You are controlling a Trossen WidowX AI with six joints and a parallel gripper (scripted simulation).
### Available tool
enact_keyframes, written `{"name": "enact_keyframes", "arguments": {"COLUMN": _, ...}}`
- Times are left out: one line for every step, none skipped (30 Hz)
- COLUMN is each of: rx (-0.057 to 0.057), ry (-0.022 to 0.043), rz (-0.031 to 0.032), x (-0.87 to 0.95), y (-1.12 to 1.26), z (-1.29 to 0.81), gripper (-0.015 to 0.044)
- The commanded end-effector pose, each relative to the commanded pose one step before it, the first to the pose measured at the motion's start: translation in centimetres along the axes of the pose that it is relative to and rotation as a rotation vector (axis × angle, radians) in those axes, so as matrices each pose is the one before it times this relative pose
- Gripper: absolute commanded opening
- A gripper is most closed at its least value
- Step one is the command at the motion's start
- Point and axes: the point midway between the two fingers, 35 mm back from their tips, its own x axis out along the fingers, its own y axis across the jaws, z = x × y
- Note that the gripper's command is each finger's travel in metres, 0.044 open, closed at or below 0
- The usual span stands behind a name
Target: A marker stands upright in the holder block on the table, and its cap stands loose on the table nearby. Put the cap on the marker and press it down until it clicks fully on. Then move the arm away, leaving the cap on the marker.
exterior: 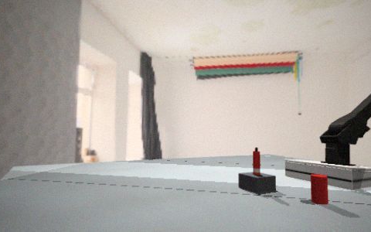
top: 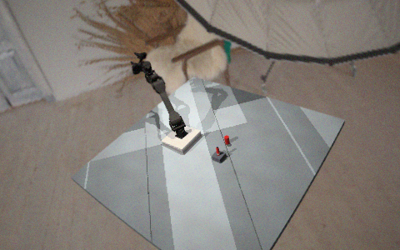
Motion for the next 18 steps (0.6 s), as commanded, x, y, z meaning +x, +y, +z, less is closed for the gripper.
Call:
{"name": "enact_keyframes", "arguments": {"rx": 0.0009, "ry": 0.00647, "rz": 0.0016, "x": -0.081, "y": -0.1, "z": -0.264, "gripper": 0.0374}}
{"name": "enact_keyframes", "arguments": {"rx": 0.0027, "ry": 0.01947, "rz": 0.00465, "x": -0.246, "y": -0.305, "z": -0.791, "gripper": 0.0348}}
{"name": "enact_keyframes", "arguments": {"rx": 0.0048, "ry": 0.03262, "rz": 0.00725, "x": -0.419, "y": -0.52, "z": -1.314, "gripper": 0.0321}}
{"name": "enact_keyframes", "arguments": {"rx": 0.0061, "ry": 0.03972, "rz": 0.00793, "x": -0.511, "y": -0.65, "z": -1.583, "gripper": 0.0295}}
{"name": "enact_keyframes", "arguments": {"rx": 0.0066, "ry": 0.04, "rz": 0.00703, "x": -0.512, "y": -0.673, "z": -1.578, "gripper": 0.0269}}
{"name": "enact_keyframes", "arguments": {"rx": 0.007, "ry": 0.04026, "rz": 0.00613, "x": -0.512, "y": -0.695, "z": -1.573, "gripper": 0.0245}}
{"name": "enact_keyframes", "arguments": {"rx": 0.0064, "ry": 0.03506, "rz": 0.00458, "x": -0.44, "y": -0.62, "z": -1.358, "gripper": 0.0245}}
{"name": "enact_keyframes", "arguments": {"rx": 0.0053, "ry": 0.02762, "rz": 0.00313, "x": -0.342, "y": -0.499, "z": -1.064, "gripper": 0.0245}}
{"name": "enact_keyframes", "arguments": {"rx": 0.0066, "ry": 0.03337, "rz": 0.00323, "x": -0.415, "y": -0.613, "z": -1.276, "gripper": 0.0245}}
{"name": "enact_keyframes", "arguments": {"rx": 0.0078, "ry": 0.03736, "rz": 0.00291, "x": -0.465, "y": -0.7, "z": -1.418, "gripper": 0.0245}}
{"name": "enact_keyframes", "arguments": {"rx": 0.0154, "ry": 0.039, "rz": 0.0025, "x": -0.504, "y": -0.639, "z": -1.432, "gripper": 0.0245}}
{"name": "enact_keyframes", "arguments": {"rx": 0.0157, "ry": 0.03902, "rz": 0.00151, "x": -0.5, "y": -0.663, "z": -1.421, "gripper": 0.0245}}
{"name": "enact_keyframes", "arguments": {"rx": 0.0161, "ry": 0.0391, "rz": 0.00053, "x": -0.498, "y": -0.688, "z": -1.412, "gripper": 0.0245}}
{"name": "enact_keyframes", "arguments": {"rx": 0.0165, "ry": 0.03915, "rz": -0.00044, "x": -0.495, "y": -0.712, "z": -1.403, "gripper": 0.0245}}
{"name": "enact_keyframes", "arguments": {"rx": 0.0169, "ry": 0.03918, "rz": -0.0014, "x": -0.492, "y": -0.736, "z": -1.394, "gripper": 0.0245}}
{"name": "enact_keyframes", "arguments": {"rx": 0.0173, "ry": 0.03917, "rz": -0.00234, "x": -0.489, "y": -0.76, "z": -1.384, "gripper": 0.0245}}
{"name": "enact_keyframes", "arguments": {"rx": 0.0176, "ry": 0.03882, "rz": -0.00324, "x": -0.482, "y": -0.777, "z": -1.363, "gripper": 0.0245}}
{"name": "enact_keyframes", "arguments": {"rx": 0.0157, "ry": 0.03384, "rz": -0.00356, "x": -0.415, "y": -0.698, "z": -1.181, "gripper": 0.0245}}
